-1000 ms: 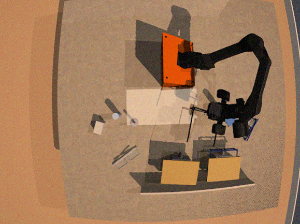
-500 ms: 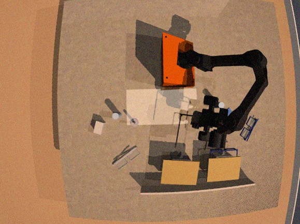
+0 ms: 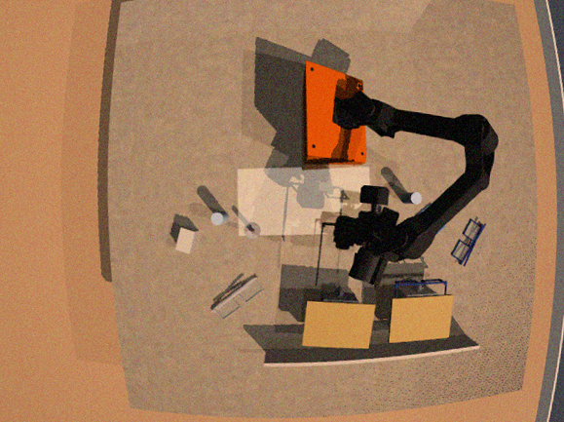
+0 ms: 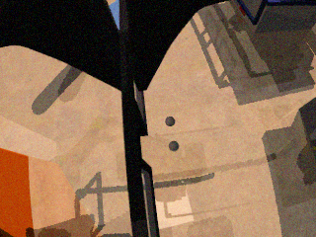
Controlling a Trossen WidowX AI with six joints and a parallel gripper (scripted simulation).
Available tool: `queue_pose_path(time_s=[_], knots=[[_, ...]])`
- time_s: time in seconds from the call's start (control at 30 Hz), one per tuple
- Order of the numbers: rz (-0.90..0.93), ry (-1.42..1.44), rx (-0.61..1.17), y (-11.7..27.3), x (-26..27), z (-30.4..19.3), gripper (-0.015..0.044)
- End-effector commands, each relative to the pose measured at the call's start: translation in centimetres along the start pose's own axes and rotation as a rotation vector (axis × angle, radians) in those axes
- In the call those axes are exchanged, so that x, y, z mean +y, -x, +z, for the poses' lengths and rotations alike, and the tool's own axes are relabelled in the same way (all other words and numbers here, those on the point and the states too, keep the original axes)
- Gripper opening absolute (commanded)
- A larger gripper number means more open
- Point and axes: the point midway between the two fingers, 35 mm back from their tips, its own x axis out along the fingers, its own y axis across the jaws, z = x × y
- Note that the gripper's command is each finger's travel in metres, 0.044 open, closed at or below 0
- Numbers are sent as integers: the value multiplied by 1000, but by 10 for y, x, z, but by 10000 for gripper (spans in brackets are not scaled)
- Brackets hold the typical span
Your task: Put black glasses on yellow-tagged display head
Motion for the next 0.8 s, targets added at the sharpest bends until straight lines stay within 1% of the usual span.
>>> queue_pose_path(time_s=[0.0,0.77], knots=[[6,6,20,-5,0,0,0],[-4,7,-10,-32,0,1,0]])
